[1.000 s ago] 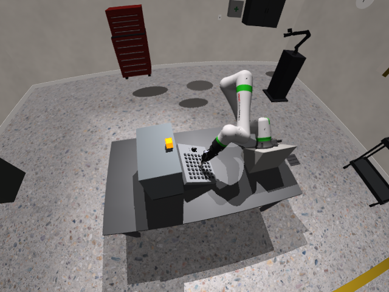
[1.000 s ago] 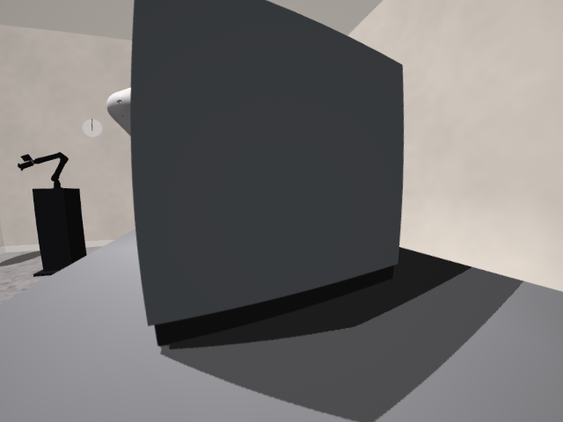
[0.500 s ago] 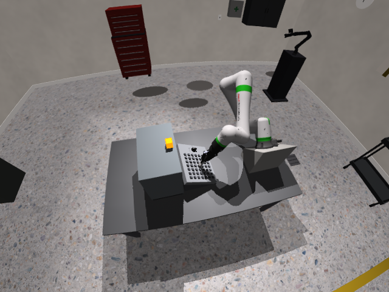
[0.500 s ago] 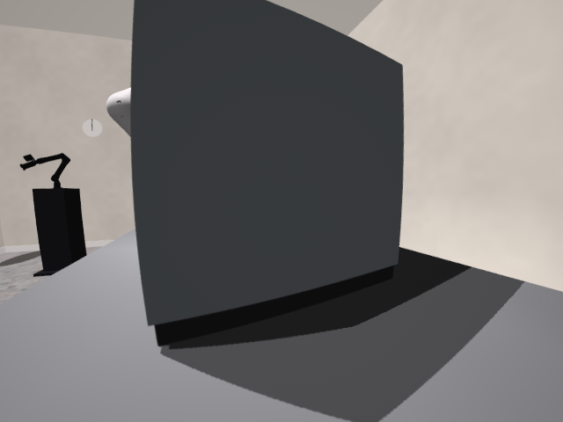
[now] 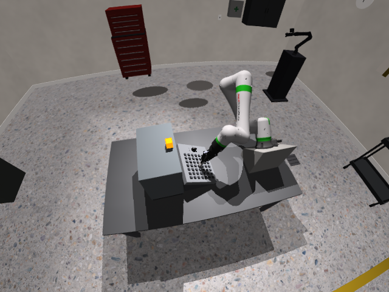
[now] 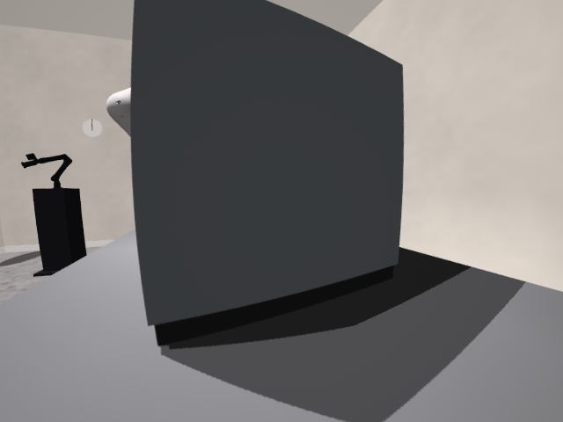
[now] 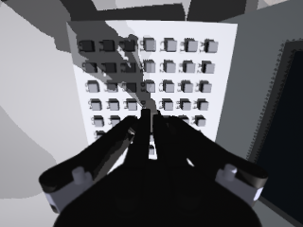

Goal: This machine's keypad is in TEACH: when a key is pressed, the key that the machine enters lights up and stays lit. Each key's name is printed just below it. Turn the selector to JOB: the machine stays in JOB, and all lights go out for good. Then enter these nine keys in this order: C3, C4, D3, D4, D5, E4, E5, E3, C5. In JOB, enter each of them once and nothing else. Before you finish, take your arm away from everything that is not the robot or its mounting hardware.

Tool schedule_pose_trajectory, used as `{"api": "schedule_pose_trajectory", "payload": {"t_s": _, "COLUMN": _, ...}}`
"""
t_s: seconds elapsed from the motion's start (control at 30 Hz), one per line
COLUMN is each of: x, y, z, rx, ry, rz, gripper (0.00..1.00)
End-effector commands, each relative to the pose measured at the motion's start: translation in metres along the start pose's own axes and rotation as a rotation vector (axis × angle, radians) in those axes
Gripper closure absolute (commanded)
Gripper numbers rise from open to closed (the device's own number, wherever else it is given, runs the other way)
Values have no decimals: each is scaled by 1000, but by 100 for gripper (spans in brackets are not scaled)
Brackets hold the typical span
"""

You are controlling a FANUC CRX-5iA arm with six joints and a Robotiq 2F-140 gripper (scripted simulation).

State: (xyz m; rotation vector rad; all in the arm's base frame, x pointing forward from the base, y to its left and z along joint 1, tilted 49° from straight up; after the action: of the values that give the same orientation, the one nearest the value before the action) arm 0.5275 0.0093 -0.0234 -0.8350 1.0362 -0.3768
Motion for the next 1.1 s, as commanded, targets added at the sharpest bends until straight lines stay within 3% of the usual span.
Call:
{"api": "schedule_pose_trajectory", "payload": {"t_s": 0.0, "x": 0, "y": 0, "z": 0, "rx": 0, "ry": 0, "rz": 0, "gripper": 100}}
{"api": "schedule_pose_trajectory", "payload": {"t_s": 1.07, "x": 13, "y": 0, "z": 0, "rx": 0, "ry": 0, "rz": 0, "gripper": 100}}
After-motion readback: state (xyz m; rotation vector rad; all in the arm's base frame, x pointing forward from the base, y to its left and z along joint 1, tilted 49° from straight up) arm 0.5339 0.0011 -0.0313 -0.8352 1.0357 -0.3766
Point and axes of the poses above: the point where the finger pads meet when closed, its own x axis out along the fingers, its own z axis across the jaws, y = z × x, the point moved 3 cm from there along -x, back along the fingers, and after that the axes turned 2 degrees about -x, right-handed, at the moved point
